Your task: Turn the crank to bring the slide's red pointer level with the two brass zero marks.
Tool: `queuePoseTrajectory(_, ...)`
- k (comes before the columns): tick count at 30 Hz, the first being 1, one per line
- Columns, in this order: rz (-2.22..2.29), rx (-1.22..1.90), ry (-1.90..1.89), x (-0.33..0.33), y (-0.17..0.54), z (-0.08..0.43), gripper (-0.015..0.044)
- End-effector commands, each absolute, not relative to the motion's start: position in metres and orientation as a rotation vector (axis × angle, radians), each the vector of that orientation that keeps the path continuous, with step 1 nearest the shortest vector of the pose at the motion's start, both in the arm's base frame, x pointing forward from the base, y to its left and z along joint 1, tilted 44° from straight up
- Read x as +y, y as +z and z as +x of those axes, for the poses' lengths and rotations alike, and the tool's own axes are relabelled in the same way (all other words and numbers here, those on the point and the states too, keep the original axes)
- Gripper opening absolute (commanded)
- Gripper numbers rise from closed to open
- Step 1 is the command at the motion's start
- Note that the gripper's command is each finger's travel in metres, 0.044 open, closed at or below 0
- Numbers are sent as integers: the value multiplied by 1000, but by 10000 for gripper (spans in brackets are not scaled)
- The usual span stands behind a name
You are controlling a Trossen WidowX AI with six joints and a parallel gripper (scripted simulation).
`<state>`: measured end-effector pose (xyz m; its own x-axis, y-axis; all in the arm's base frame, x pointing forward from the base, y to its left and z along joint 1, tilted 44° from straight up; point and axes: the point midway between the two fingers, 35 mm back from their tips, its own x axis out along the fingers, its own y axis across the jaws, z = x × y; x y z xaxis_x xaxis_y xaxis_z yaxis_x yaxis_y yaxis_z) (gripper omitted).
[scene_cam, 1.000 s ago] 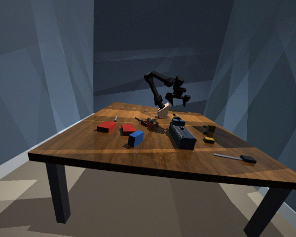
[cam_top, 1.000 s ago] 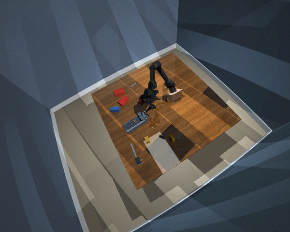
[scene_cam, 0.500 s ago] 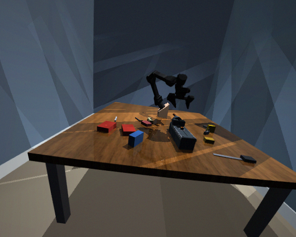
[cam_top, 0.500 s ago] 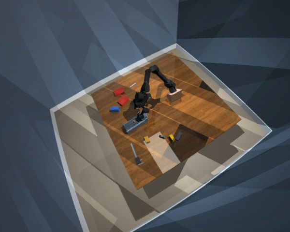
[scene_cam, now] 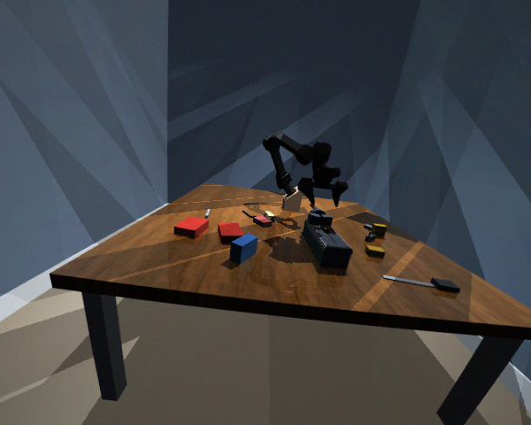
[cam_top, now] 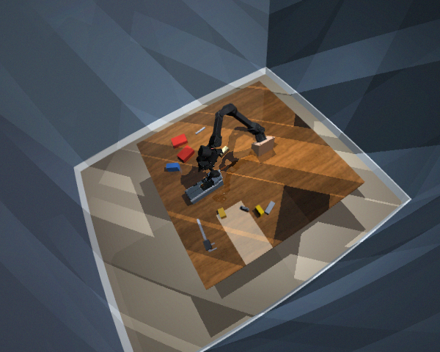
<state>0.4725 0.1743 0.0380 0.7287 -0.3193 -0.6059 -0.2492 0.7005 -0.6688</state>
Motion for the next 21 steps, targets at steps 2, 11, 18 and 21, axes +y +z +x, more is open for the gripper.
queuePoseTrajectory(2,-833,799,-37,160,17,470,440)
queuePoseTrajectory(11,-833,799,-37,160,17,470,440)
queuePoseTrajectory(18,-833,799,-37,160,17,470,440)
queuePoseTrajectory(21,-832,799,-37,164,20,470,440)
